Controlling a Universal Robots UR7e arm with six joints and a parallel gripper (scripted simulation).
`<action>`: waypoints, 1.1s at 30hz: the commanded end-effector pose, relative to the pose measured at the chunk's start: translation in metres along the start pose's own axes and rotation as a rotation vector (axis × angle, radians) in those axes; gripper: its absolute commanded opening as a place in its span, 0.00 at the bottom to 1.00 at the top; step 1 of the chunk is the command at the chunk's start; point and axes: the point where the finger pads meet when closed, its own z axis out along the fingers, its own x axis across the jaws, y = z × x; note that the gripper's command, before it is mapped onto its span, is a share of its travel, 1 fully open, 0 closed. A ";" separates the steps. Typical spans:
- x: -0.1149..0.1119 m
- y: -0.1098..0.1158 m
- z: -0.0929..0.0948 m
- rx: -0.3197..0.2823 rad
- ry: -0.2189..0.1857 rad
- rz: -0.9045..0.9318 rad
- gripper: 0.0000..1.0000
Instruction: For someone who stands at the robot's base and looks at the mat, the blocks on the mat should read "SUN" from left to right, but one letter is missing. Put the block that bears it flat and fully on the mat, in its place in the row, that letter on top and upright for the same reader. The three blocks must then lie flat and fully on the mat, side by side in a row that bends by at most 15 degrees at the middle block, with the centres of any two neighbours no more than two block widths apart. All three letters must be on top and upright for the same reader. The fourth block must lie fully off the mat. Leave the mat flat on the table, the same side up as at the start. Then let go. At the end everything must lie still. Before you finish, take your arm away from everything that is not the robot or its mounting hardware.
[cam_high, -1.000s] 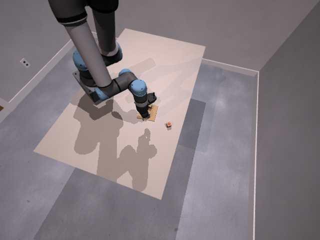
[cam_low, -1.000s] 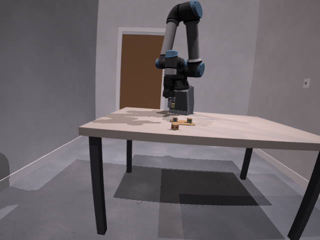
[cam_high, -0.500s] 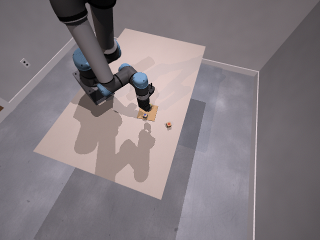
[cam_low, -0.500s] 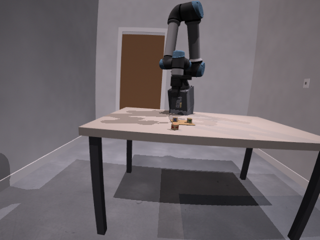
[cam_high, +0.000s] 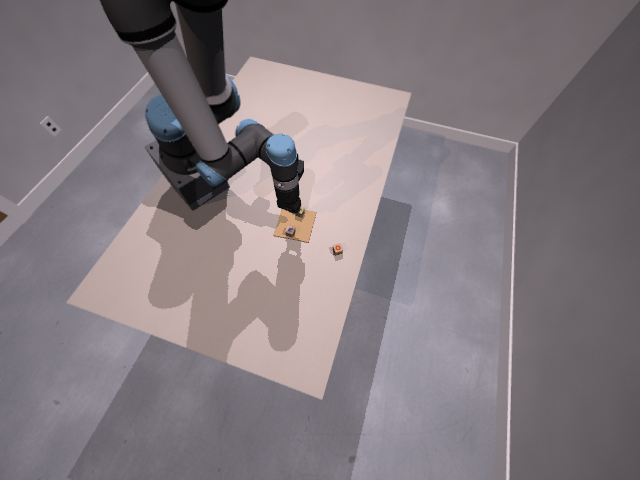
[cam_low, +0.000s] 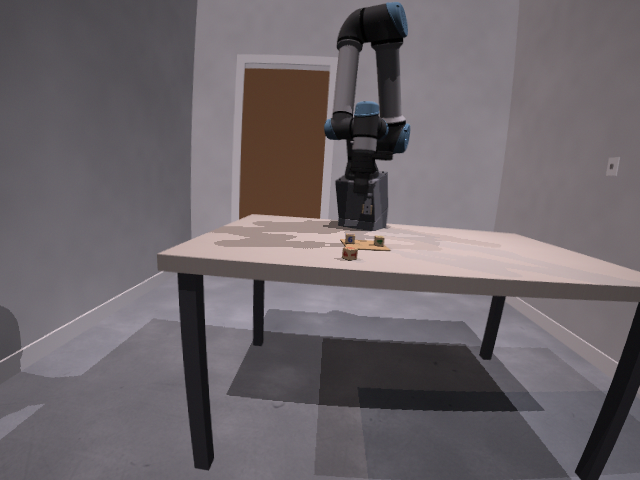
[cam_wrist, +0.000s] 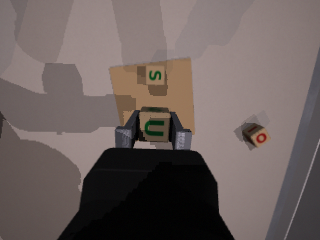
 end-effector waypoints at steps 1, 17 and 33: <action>-0.001 -0.002 -0.001 -0.001 0.002 -0.024 0.57; -0.001 -0.002 0.000 -0.001 0.002 -0.024 0.57; -0.001 -0.002 0.023 -0.001 0.002 -0.024 0.57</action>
